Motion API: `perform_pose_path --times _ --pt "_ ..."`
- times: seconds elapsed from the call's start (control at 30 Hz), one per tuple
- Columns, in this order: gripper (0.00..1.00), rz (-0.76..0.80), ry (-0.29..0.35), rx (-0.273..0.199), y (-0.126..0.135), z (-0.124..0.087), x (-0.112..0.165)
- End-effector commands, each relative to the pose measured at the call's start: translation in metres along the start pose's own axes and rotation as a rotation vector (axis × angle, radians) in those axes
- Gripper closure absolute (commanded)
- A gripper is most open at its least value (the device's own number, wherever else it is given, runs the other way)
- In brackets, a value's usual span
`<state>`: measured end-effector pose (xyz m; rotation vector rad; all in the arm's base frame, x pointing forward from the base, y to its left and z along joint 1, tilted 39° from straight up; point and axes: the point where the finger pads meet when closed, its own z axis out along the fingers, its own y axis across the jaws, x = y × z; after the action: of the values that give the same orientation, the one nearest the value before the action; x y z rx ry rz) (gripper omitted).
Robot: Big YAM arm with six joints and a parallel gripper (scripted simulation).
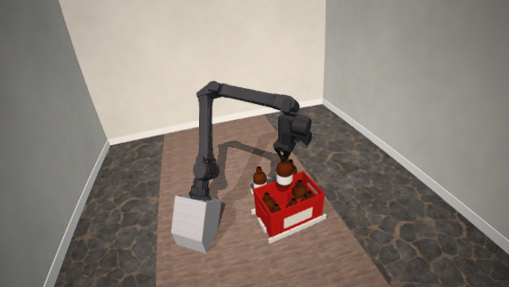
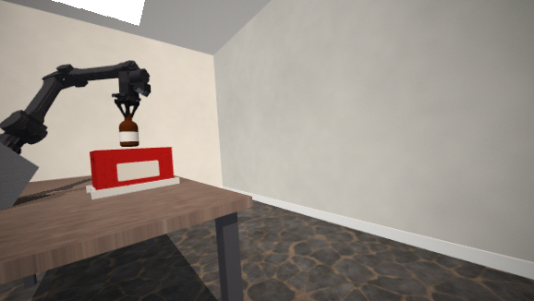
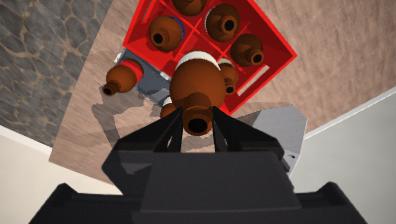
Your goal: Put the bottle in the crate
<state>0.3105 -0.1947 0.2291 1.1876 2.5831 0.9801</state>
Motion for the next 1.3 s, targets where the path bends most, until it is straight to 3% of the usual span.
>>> perform_pose_path --times 0.0,1.27 --pt "1.0 -0.019 -0.063 -0.002 -0.0032 -0.0181 -0.0133" --pt "1.0 -0.014 -0.055 -0.003 -0.0067 -0.0125 -0.004"
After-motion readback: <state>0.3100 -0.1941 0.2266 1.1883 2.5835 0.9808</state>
